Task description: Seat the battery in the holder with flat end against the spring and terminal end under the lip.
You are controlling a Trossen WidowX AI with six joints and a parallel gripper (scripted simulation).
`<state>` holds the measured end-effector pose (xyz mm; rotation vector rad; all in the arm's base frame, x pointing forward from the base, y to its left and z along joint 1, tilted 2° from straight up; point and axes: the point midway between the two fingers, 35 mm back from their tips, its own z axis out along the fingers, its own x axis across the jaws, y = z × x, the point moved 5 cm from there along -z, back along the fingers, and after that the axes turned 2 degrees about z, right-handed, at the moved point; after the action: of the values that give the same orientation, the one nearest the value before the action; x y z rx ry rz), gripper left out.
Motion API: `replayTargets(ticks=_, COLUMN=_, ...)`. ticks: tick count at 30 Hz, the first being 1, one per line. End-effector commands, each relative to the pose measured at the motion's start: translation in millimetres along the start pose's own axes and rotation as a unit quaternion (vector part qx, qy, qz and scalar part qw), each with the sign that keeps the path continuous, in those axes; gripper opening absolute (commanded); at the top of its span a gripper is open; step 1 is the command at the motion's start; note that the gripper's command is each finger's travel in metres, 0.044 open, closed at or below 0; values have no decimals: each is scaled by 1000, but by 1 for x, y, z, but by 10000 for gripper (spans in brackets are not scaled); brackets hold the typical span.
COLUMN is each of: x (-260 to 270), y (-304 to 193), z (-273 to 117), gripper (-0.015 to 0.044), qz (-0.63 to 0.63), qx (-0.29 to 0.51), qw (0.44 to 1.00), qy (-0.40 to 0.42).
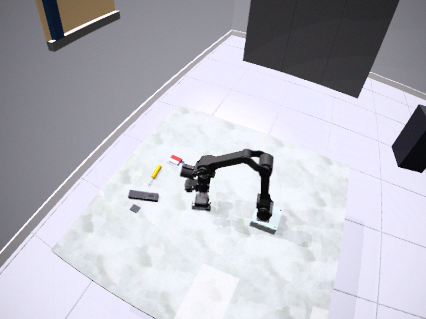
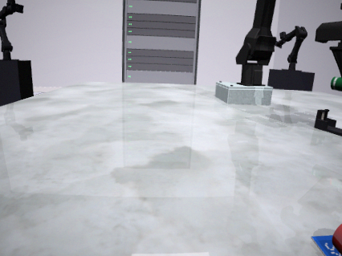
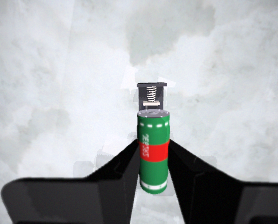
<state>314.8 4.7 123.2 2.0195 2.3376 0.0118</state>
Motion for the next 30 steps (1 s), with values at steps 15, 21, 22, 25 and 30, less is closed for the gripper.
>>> replayTargets(ticks=15, x=-1, y=7, z=38, gripper=85, qz=-1, qx=114, qw=993, qy=-2)
replayTargets(ticks=21, x=-2, y=8, z=44, gripper=85, qz=1, qx=135, qw=991, qy=-1)
replayTargets(ticks=22, x=-2, y=9, z=45, gripper=85, qz=1, qx=138, qw=990, qy=-1)
replayTargets(ticks=25, x=-2, y=10, z=46, gripper=85, qz=1, qx=148, qw=989, qy=-2)
replayTargets(ticks=30, x=-2, y=13, z=49, gripper=85, qz=1, qx=164, qw=986, qy=-2)
